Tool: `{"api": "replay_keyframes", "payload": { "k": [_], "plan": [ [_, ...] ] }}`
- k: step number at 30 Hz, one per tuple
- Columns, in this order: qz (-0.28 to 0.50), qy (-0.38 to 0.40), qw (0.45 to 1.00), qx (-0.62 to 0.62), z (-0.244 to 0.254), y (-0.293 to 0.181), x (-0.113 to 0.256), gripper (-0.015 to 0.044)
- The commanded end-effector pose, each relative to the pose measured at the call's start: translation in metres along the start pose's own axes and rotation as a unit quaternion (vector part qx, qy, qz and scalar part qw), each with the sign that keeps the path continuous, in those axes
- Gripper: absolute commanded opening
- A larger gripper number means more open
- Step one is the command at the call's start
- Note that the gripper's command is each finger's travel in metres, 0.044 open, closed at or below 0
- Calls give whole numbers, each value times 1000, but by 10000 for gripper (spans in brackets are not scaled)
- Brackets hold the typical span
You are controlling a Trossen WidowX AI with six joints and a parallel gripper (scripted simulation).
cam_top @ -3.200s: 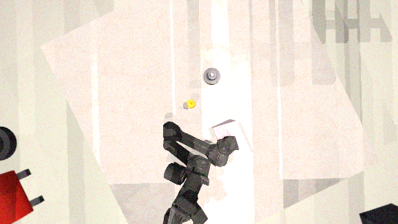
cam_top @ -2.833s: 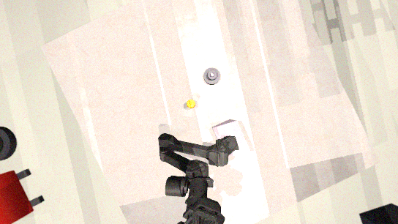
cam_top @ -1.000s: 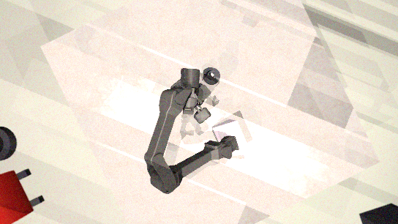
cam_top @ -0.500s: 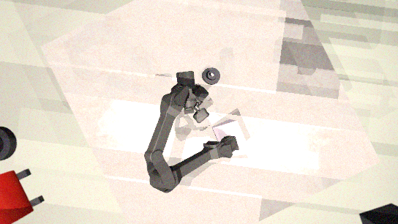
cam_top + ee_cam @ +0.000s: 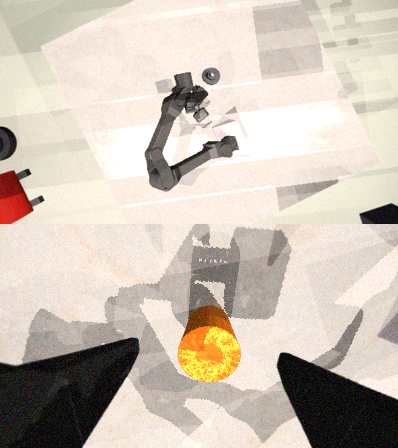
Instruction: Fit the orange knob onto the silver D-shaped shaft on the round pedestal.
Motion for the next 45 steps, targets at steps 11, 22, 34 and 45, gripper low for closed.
{"api": "replay_keyframes", "payload": {
  "k": [11,22,34,45],
  "plan": [
    [1,1,1000,-1,0,0,-24,440],
    [3,1,1000,-2,0,-2,-41,440],
    [5,1,1000,-2,-2,-3,-51,335],
    [5,1,1000,-2,-2,-3,-51,144]
  ]
}}
Point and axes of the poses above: the point midway between the two fingers, 35 mm back from their tips, its own x axis back along the fingers, its own z axis across the jaws, y = z × x, the point moved 1 cm from there along x, back along the fingers, and after that the axes turned 7 degrees about -x, right-handed, at the moved point
